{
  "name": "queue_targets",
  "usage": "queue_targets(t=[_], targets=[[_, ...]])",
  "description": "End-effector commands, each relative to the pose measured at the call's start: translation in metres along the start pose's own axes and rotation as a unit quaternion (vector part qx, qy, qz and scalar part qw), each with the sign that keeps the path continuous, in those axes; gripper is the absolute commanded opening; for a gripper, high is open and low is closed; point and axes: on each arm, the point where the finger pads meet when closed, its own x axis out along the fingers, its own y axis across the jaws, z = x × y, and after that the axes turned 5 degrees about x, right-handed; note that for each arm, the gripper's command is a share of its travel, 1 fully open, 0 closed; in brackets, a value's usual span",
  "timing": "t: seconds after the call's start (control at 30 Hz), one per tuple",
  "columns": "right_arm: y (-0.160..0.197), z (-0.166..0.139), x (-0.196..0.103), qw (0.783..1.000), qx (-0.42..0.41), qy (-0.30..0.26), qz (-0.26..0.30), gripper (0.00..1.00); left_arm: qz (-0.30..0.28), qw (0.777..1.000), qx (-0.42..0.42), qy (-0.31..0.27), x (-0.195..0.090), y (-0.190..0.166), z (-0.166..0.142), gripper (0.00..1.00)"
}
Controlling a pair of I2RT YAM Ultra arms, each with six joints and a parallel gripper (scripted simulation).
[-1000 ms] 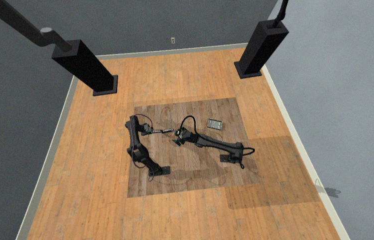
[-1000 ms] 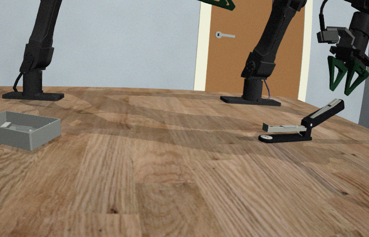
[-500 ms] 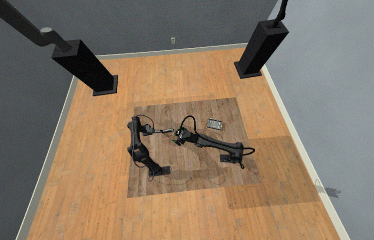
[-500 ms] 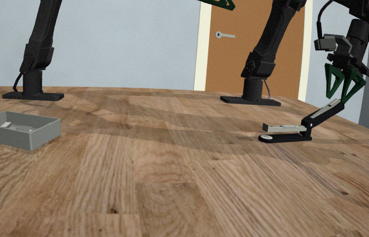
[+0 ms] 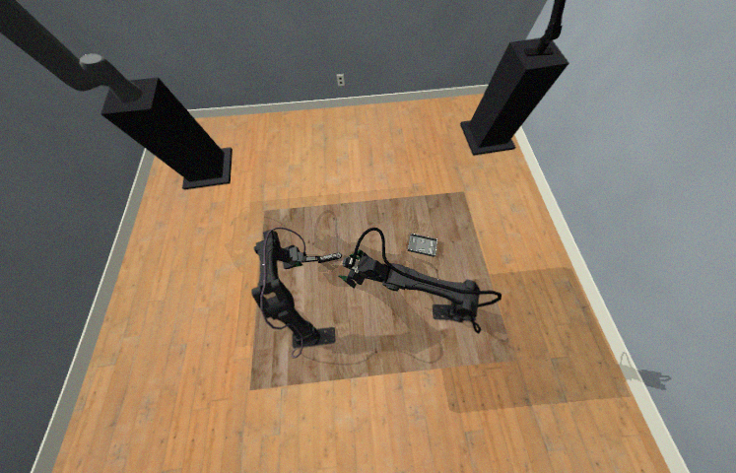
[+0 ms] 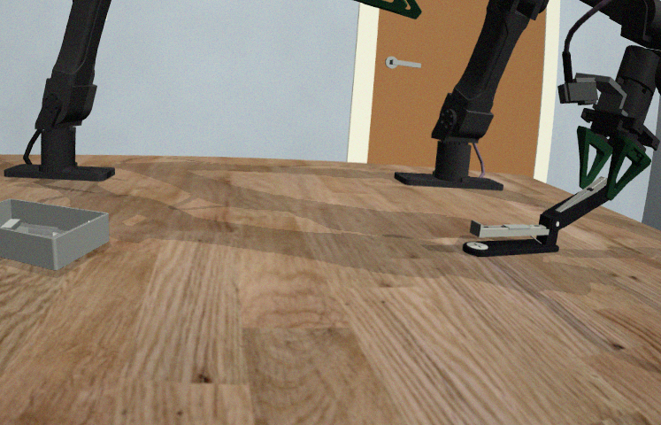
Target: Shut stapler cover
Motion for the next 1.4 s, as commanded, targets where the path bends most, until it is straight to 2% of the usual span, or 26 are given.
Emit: queue_targets(t=[0.0,0.5,0.53,0.6,0.63,0.77,0.8,0.87,0.9,0.97,1.0,1.17,1.23,1.37], targets=[[0.0066,0.0170,-0.0087,1.000,-0.002,-0.021,0.008,1.00,0.018,1.000,0.004,-0.002,-0.0010,0.0045,0.0064,0.50],[0.0066,0.0170,-0.0087,1.000,-0.002,-0.021,0.008,1.00,0.014,1.000,0.002,-0.003,0.0053,0.0022,0.0060,0.50],[0.0066,0.0170,-0.0087,1.000,-0.002,-0.021,0.008,1.00,0.014,1.000,0.002,-0.003,0.0053,0.0022,0.0060,0.42],[0.0066,0.0170,-0.0087,1.000,-0.002,-0.021,0.008,1.00,0.014,1.000,0.002,-0.003,0.0053,0.0022,0.0060,0.42],[0.0066,0.0170,-0.0087,1.000,-0.002,-0.021,0.008,1.00,0.017,1.000,0.005,0.002,0.0025,0.0043,0.0037,0.37],[0.0066,0.0170,-0.0087,1.000,-0.002,-0.021,0.008,1.00,0.017,1.000,0.005,0.002,0.0025,0.0043,0.0037,0.37],[0.0066,0.0170,-0.0087,1.000,-0.002,-0.021,0.008,1.00,0.017,1.000,0.005,0.002,0.0025,0.0043,0.0037,0.33],[0.0066,0.0170,-0.0087,1.000,-0.002,-0.021,0.008,1.00,0.017,1.000,0.005,0.002,0.0025,0.0043,0.0037,0.33],[0.0066,0.0170,-0.0087,1.000,-0.002,-0.021,0.008,1.00,0.017,1.000,0.005,0.002,0.0025,0.0043,0.0037,0.29],[0.0066,0.0170,-0.0087,1.000,-0.002,-0.021,0.008,1.00,0.017,1.000,0.005,0.002,0.0025,0.0043,0.0037,0.29],[0.0066,0.0170,-0.0087,1.000,-0.002,-0.021,0.008,1.00,0.017,1.000,0.005,0.002,0.0025,0.0043,0.0037,0.24],[0.0066,0.0170,-0.0087,1.000,-0.002,-0.021,0.008,1.00,0.017,1.000,0.005,0.002,0.0025,0.0043,0.0037,0.20],[0.0066,0.0170,-0.0087,1.000,-0.002,-0.021,0.008,1.00,0.017,1.000,0.005,0.002,0.0025,0.0043,0.0037,0.00],[0.0066,0.0170,-0.0087,1.000,-0.002,-0.021,0.008,1.00,0.013,1.000,0.003,0.015,-0.0009,0.0015,0.0072,0.00]])
